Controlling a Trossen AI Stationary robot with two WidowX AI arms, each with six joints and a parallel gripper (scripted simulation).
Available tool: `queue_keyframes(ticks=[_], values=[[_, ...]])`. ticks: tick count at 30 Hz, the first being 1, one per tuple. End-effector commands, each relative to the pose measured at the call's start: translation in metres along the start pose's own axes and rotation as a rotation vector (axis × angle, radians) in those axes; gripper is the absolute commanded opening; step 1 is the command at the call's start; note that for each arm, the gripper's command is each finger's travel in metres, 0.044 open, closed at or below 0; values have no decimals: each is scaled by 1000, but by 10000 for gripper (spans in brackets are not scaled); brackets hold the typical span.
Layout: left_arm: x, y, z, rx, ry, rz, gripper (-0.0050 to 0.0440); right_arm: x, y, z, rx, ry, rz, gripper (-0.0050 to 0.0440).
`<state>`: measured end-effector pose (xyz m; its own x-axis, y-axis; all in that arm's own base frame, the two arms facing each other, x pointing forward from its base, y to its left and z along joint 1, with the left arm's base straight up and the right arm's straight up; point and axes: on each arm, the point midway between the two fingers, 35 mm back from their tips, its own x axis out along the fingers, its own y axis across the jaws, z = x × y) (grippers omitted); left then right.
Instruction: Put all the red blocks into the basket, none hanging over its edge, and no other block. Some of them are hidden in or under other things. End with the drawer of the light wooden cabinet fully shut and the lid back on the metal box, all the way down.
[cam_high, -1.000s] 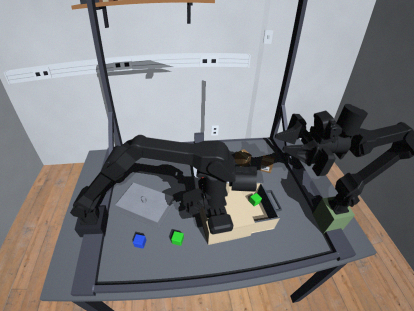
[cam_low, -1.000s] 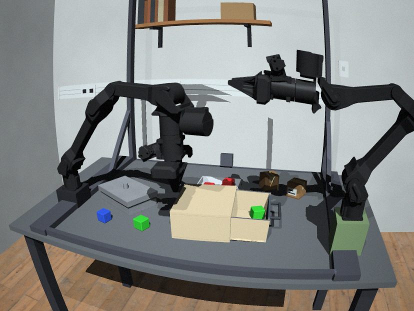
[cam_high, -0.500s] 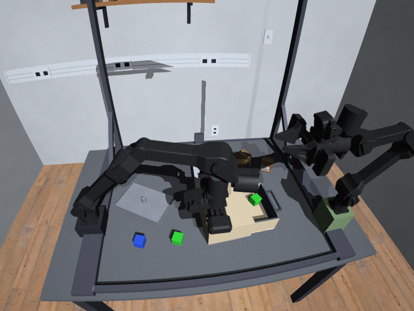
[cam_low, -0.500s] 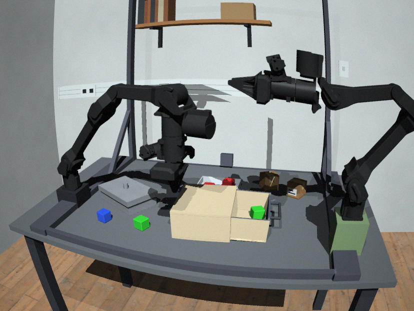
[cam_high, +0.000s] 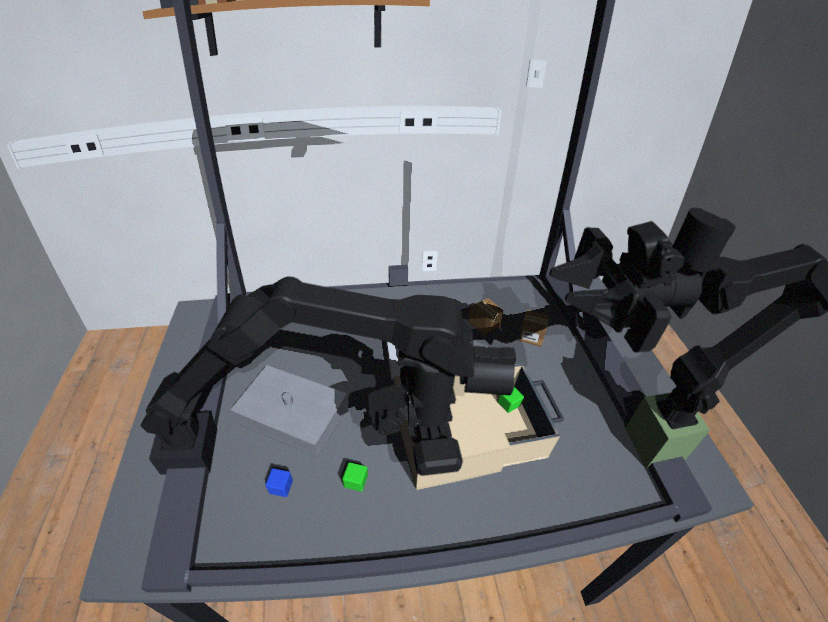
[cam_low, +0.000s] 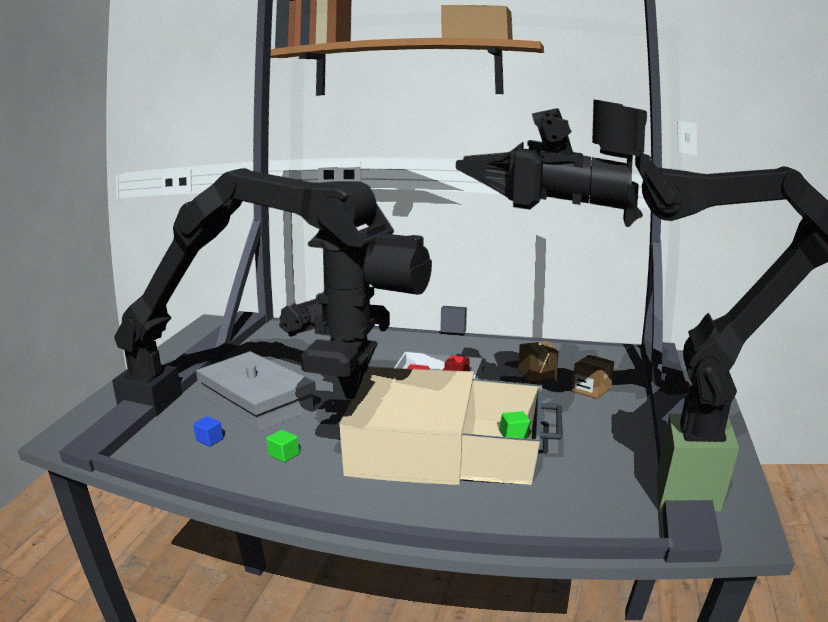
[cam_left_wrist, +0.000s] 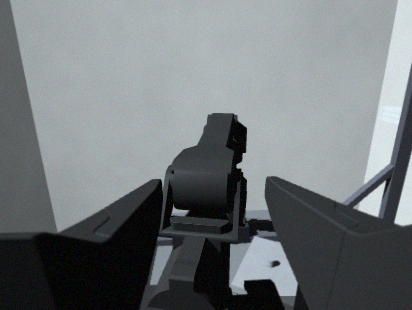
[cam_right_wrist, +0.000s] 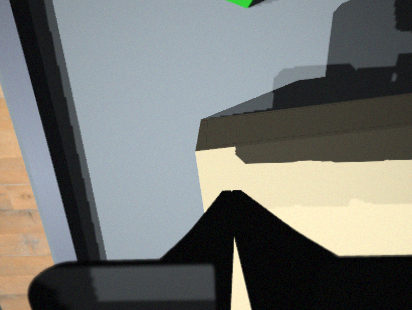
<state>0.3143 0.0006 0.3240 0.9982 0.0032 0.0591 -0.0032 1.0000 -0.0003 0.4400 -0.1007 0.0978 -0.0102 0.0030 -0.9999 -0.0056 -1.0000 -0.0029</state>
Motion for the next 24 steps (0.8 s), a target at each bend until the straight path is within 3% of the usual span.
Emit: queue_keyframes(ticks=[1, 24], values=[[-2, -2, 13, 3, -34, -7, 226, -17, 3, 0, 8, 51, 15, -50], [-2, -2, 13, 3, -34, -7, 226, 12, 3, -4, 6, 53, 13, -50]])
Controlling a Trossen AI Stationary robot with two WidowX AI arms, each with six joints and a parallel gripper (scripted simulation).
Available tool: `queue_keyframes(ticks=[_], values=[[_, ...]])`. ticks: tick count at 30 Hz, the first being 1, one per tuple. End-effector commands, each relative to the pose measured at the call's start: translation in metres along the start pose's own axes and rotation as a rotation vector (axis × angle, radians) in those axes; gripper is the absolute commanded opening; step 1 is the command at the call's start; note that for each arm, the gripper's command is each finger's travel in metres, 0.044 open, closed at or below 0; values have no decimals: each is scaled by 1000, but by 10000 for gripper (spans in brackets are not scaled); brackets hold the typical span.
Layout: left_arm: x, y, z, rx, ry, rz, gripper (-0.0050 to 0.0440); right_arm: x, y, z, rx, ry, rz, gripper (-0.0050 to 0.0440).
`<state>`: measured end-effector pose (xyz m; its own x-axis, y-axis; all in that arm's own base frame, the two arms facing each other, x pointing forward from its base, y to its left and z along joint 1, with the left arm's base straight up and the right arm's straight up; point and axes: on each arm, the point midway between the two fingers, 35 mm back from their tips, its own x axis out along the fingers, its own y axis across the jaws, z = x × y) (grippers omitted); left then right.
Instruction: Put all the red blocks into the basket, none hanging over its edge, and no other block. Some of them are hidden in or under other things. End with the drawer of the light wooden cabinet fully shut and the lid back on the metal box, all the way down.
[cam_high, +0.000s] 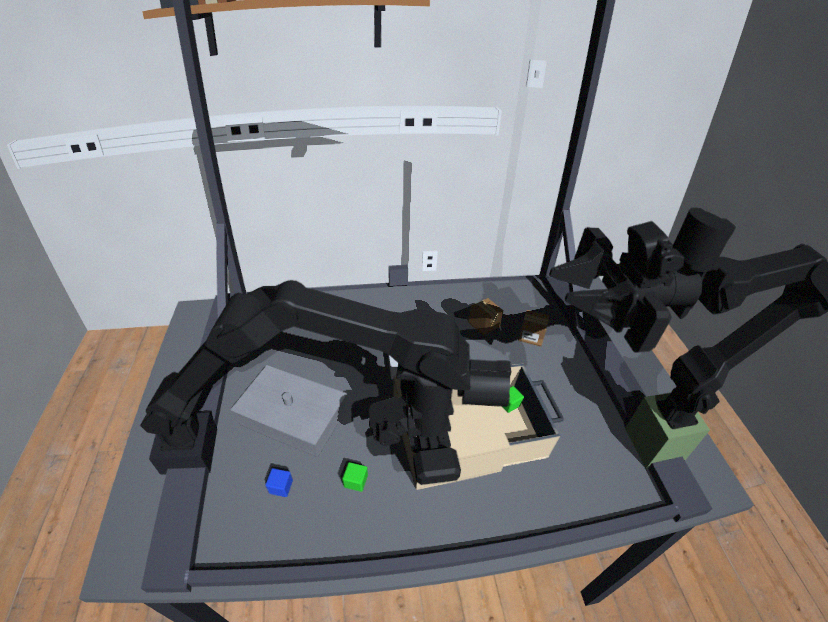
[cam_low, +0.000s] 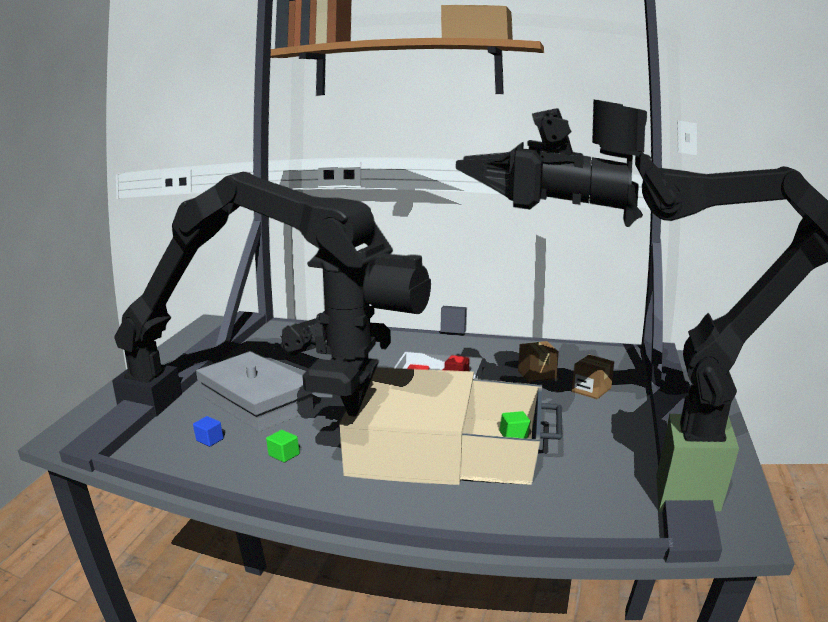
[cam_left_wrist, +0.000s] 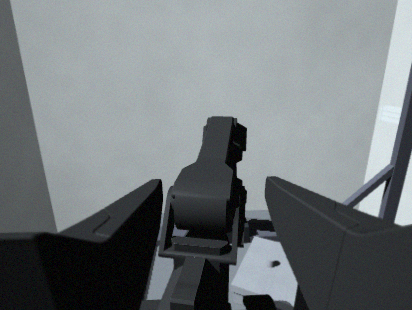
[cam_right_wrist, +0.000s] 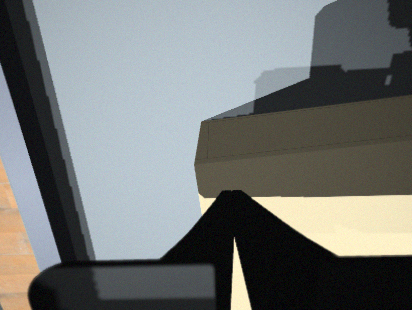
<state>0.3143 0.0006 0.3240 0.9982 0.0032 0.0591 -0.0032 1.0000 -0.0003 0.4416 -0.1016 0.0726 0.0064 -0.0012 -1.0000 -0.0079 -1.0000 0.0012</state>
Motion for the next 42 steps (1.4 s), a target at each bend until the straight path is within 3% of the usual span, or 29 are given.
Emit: queue_keyframes(ticks=[1, 6, 7, 24, 39, 40, 42], values=[[-2, -2, 13, 3, -34, -7, 226, -2, 1, 1, 3, 6, 3, -50], [-2, -2, 13, 3, -34, -7, 226, 21, 0, 3, 3, -22, -3, -50], [-2, -2, 13, 3, -34, -7, 226, 14, 1, 2, 3, -24, -4, -50], [-2, -2, 13, 3, -34, -7, 226, 44, -1, 11, 3, -103, -21, -50], [-2, -2, 13, 3, -34, -7, 226, 45, -1, 11, 3, -103, -21, -50], [-2, -2, 13, 3, -34, -7, 144, 45, 0, 11, 8, -100, -17, -50], [-2, -2, 13, 3, -34, -7, 144, 45, 0, 11, 8, -100, -17, -50]])
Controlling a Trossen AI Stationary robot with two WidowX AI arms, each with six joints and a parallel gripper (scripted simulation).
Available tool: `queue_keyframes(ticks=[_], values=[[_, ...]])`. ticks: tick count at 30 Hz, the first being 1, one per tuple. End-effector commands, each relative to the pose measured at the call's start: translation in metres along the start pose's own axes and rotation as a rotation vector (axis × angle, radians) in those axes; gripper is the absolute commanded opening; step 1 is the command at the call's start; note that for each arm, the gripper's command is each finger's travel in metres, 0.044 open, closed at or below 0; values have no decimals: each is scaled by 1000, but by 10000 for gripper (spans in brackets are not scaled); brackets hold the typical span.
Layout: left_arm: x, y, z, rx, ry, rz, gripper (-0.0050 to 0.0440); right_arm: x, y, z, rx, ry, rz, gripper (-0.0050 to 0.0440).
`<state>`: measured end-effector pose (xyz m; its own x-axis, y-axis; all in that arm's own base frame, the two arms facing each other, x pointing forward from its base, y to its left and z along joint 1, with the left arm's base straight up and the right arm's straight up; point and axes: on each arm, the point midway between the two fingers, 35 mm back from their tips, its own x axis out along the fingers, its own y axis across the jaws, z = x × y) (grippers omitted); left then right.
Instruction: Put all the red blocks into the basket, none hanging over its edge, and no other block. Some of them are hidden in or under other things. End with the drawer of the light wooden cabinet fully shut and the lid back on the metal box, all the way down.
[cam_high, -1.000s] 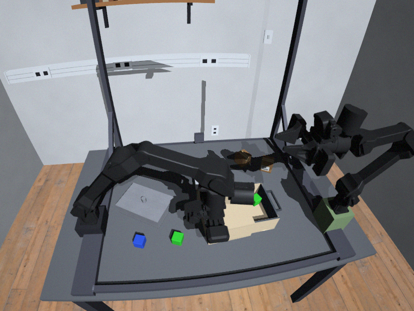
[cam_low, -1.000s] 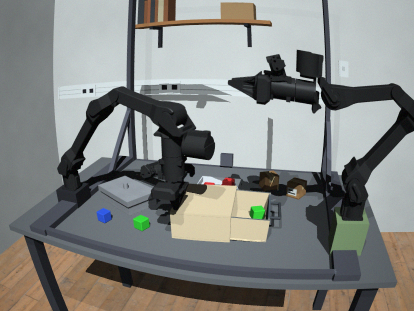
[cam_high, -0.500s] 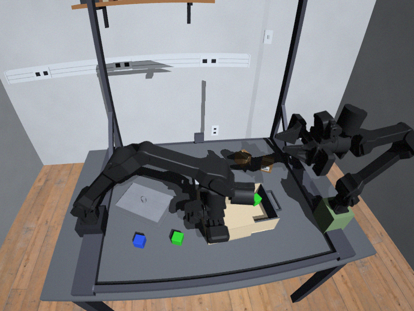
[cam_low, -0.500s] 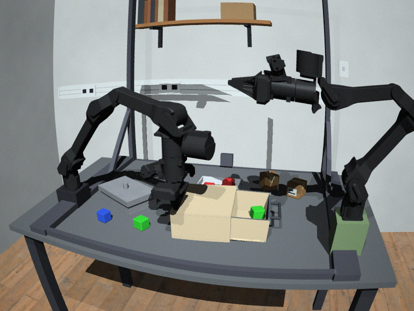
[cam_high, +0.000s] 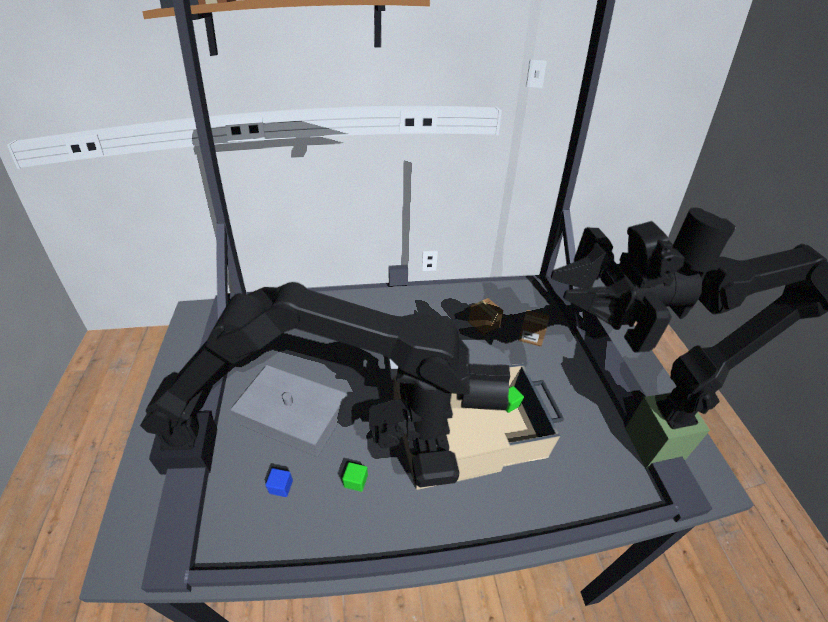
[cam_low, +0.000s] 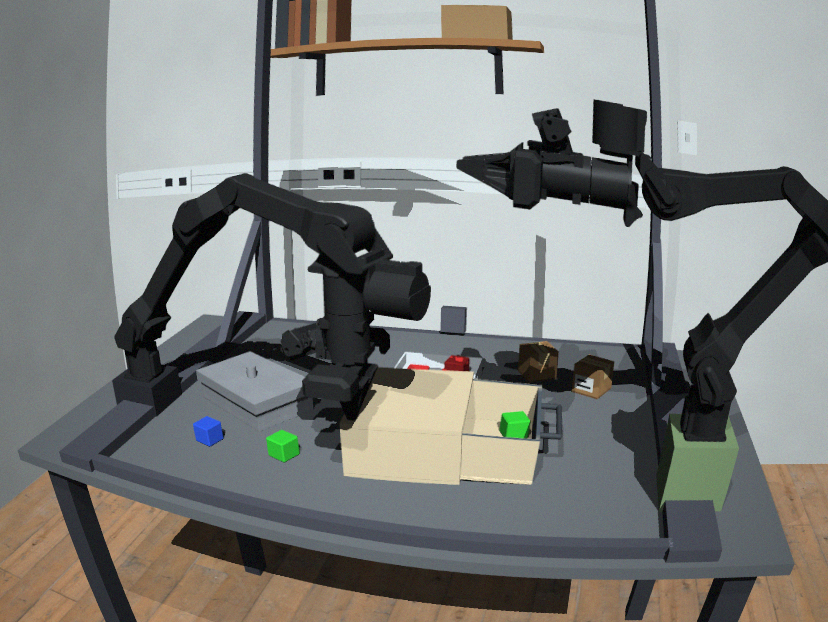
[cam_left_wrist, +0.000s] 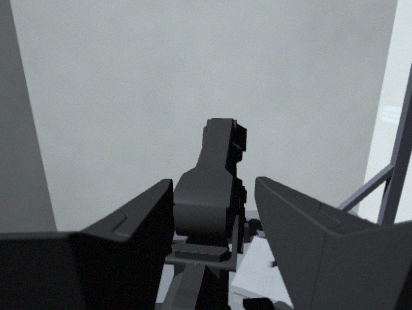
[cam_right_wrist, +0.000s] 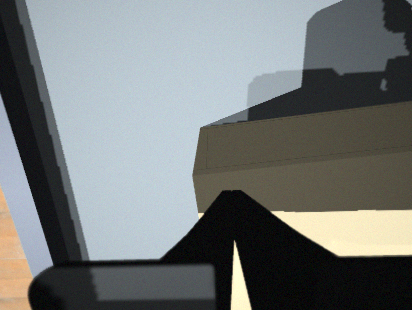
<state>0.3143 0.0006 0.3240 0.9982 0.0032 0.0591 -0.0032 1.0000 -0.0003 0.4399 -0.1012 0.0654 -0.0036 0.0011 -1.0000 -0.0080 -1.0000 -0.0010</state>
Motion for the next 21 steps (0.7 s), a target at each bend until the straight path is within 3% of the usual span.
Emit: queue_keyframes(ticks=[1, 14, 21], values=[[-2, -2, 13, 3, -34, -7, 144, 38, 1, 9, 8, -90, -15, -50], [-2, -2, 13, 3, -34, -7, 144, 38, 1, 9, 8, -90, -15, -50], [10, -15, -17, -175, 108, -38, 144, 38, 1, 9, 8, -90, -15, -50]])
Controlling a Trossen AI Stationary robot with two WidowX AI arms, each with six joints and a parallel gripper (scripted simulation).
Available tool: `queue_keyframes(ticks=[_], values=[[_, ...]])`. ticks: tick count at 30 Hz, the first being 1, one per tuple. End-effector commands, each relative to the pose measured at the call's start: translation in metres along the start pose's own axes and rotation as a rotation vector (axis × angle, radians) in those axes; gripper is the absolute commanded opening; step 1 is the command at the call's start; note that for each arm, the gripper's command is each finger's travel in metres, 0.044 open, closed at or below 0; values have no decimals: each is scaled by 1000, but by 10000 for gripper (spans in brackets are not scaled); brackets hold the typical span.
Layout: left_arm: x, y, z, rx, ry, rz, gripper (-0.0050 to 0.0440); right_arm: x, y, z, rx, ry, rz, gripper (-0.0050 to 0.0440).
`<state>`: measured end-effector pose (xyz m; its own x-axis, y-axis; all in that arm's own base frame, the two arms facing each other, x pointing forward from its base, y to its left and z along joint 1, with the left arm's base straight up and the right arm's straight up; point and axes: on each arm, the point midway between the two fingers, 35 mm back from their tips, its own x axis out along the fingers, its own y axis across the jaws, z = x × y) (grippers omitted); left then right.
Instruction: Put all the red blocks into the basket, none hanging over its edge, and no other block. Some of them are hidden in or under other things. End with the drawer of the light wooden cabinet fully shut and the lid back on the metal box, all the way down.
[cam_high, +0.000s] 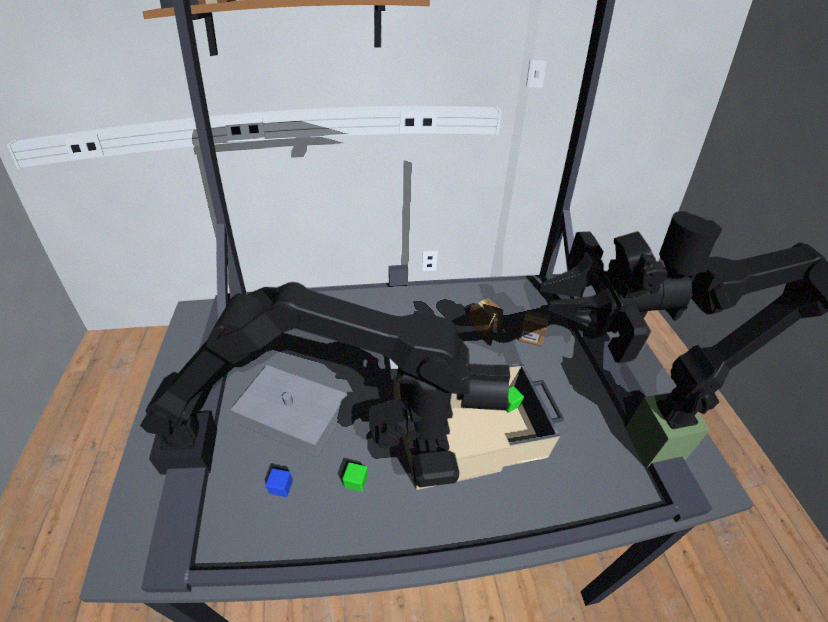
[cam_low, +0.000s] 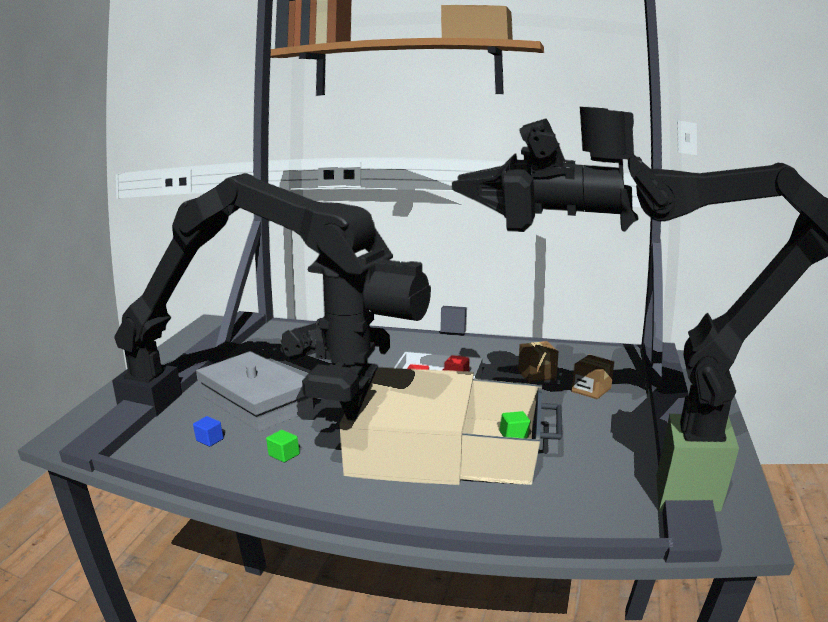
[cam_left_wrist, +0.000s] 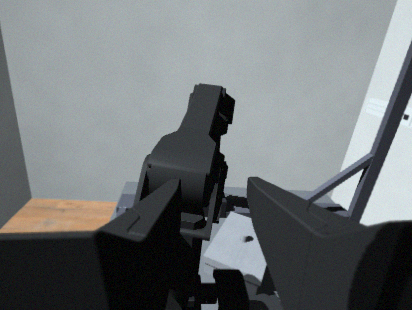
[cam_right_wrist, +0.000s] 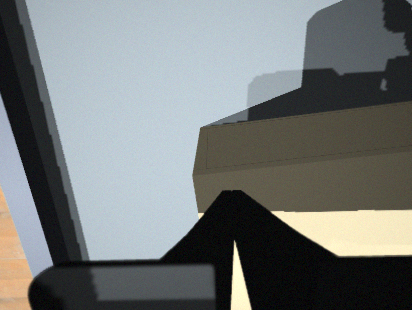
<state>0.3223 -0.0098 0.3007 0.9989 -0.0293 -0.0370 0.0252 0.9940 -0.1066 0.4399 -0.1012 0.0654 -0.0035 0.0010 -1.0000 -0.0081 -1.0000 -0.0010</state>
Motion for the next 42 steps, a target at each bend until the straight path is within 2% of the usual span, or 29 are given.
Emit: queue_keyframes(ticks=[1, 8, 12, 14, 16, 18, 24, 29, 31, 33, 42], values=[[6, -8, -2, -117, 48, -16, 144, 38, 1, 9, 8, -90, -15, -50], [16, -26, -49, -410, 273, -5, 144, 38, 1, 9, 8, -90, -15, -50], [17, -36, -76, -557, 402, 35, 144, 38, 1, 9, 8, -90, -15, -50], [16, -39, -87, -616, 451, 63, 144, 38, 1, 9, 8, -90, -15, -50], [16, -39, -87, -616, 451, 63, 144, 38, 1, 9, 8, -90, -15, -50], [15, -44, -102, -682, 517, 94, 144, 38, 1, 9, 8, -90, -15, -50], [5, -57, -144, -871, 696, 230, 144, 38, 1, 9, 8, -90, -15, -50], [-8, -65, -173, -1002, 817, 382, 144, 38, 1, 9, 8, -90, -15, -50], [-14, -68, -184, -1048, 859, 454, 144, 38, 1, 9, 8, -90, -15, -50], [-14, -68, -184, -1048, 859, 454, 144, 38, 1, 9, 8, -90, -15, -50], [-50, -77, -229, -1204, 992, 820, 144, 38, 1, 9, 8, -90, -15, -50]])
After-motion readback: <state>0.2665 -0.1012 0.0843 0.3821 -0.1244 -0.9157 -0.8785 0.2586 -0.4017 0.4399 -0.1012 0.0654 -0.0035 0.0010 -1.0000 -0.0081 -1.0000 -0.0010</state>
